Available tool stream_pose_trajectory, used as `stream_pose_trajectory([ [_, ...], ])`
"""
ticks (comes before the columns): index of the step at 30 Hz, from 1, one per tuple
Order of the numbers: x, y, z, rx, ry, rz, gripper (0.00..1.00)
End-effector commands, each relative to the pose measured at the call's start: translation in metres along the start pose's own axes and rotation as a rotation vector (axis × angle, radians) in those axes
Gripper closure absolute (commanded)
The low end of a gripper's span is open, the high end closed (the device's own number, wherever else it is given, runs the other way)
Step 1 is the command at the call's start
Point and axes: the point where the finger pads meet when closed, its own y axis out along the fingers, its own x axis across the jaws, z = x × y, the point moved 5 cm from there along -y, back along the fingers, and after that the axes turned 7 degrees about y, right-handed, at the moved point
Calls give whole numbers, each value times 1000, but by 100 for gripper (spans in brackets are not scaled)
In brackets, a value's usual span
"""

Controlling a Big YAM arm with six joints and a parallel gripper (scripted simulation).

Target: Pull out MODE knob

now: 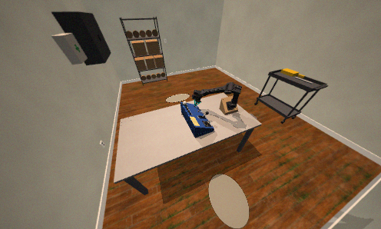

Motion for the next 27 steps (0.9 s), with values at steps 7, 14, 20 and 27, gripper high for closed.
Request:
stream_pose_trajectory([
  [7, -2, -38, -25, -60, -26, 15, 100],
  [14, -2, -39, -26, -60, -27, 15, 100],
  [20, -2, -39, -26, -60, -27, 16, 100],
  [27, -2, -39, -26, -60, -27, 16, 100],
])
